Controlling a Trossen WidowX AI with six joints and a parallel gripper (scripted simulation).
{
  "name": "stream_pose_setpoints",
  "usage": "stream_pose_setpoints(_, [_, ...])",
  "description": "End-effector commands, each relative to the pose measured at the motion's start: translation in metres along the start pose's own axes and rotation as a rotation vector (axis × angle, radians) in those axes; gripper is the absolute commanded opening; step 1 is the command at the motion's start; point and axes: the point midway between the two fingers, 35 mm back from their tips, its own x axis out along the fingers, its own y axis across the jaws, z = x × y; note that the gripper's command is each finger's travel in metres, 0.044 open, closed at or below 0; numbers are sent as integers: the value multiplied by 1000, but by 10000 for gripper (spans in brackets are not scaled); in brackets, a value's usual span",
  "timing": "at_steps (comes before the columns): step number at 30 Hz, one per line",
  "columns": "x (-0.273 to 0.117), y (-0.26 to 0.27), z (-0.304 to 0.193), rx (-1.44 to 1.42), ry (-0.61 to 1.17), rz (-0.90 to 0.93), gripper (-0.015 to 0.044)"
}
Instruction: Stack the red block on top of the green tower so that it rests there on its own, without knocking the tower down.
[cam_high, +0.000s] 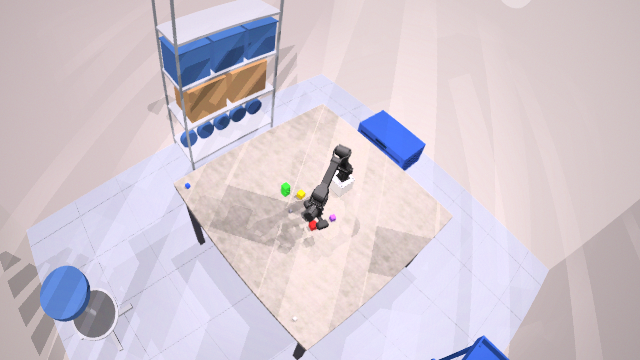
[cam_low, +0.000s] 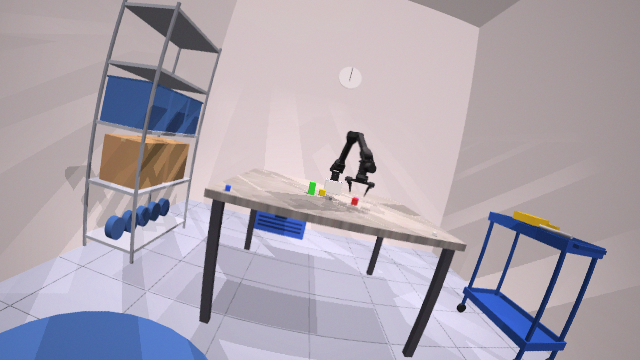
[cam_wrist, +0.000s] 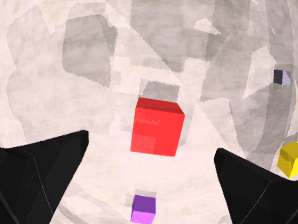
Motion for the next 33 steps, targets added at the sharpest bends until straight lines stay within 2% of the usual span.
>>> stream_pose_setpoints(1, [8, -2, -1, 2, -2, -4, 440])
stream_pose_setpoints(33, [54, -3, -2, 2, -1, -5, 440])
